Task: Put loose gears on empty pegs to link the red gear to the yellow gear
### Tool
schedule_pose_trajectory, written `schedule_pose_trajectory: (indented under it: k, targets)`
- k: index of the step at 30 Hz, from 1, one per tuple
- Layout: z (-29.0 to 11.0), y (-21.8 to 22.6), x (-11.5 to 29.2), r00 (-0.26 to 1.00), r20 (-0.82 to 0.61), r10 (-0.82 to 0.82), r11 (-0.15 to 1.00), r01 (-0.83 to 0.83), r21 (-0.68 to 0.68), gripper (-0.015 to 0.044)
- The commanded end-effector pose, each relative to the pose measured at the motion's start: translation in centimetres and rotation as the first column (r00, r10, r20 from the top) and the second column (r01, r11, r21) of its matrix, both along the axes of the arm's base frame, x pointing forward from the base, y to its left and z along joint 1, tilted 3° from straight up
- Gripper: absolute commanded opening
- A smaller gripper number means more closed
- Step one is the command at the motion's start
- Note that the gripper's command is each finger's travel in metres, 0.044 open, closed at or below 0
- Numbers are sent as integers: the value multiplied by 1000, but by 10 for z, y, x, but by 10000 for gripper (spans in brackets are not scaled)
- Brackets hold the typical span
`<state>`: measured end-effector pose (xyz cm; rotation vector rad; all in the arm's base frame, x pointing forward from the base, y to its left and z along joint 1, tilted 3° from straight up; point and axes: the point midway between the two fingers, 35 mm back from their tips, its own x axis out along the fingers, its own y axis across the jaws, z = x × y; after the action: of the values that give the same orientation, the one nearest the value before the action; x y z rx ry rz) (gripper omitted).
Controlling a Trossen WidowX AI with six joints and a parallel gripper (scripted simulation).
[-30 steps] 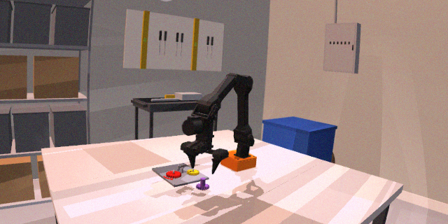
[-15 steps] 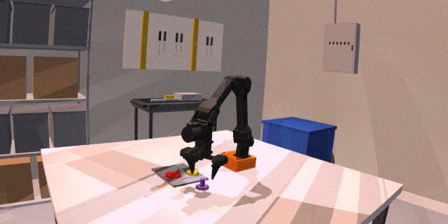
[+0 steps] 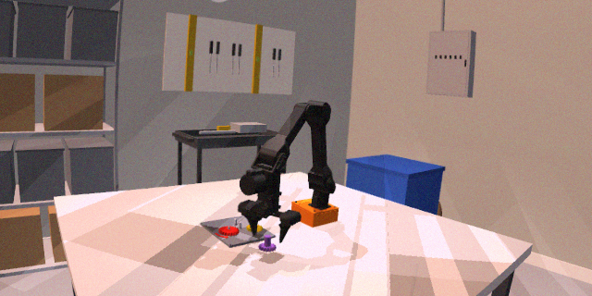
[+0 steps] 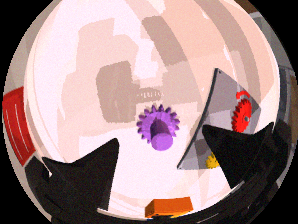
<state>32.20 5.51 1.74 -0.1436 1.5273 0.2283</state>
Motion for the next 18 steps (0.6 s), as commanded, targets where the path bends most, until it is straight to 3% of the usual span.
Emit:
schedule_pose_trajectory:
  k: [1,10,18]
  targets:
    - [-4,1,-1,1000,-9,-3,1000,3,3,440]
    - [-4,1,-1,1000,-9,-3,1000,3,3,440]
    - [-4,1,-1,1000,-9,-3,1000,3,3,230]
